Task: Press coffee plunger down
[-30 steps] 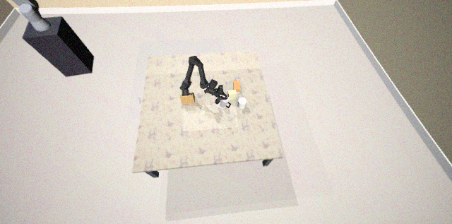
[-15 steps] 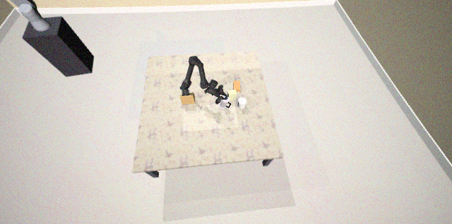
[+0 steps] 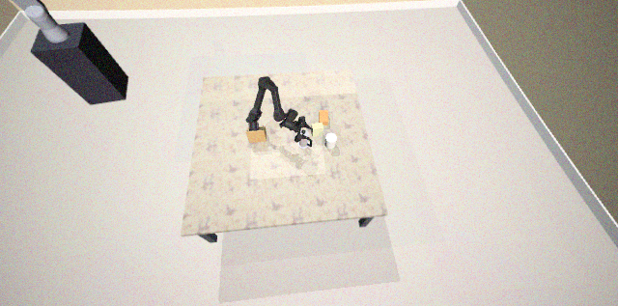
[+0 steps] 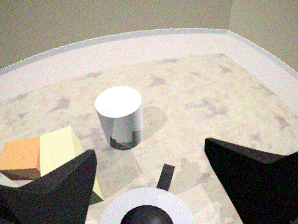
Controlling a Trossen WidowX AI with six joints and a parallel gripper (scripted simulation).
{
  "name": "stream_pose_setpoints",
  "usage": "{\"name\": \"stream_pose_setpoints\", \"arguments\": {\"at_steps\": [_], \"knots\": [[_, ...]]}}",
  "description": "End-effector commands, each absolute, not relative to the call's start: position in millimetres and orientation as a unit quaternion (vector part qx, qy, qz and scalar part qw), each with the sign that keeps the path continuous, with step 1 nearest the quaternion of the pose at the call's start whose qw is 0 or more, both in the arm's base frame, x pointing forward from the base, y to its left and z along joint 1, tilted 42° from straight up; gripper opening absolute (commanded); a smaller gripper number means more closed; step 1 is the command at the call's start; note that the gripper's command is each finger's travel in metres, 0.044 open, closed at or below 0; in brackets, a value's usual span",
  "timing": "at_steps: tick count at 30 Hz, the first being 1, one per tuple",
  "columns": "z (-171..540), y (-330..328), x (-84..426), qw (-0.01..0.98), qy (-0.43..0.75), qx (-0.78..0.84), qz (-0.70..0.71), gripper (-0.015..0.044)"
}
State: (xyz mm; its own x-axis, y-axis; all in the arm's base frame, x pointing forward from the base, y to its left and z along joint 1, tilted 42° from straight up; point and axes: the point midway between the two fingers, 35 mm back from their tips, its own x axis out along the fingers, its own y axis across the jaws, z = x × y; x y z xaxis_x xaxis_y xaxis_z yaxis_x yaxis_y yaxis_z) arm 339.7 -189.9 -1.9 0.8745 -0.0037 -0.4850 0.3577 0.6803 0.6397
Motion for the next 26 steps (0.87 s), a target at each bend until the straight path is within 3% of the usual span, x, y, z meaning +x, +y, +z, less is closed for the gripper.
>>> {"name": "stream_pose_setpoints", "arguments": {"at_steps": [1,14,26], "knots": [[-2,-190,340,0.887,0.229,0.387,-0.102,0.044],[67,-219,293,0.886,0.235,0.388,-0.098,0.044],[66,-219,292,0.886,0.234,0.388,-0.098,0.044]]}}
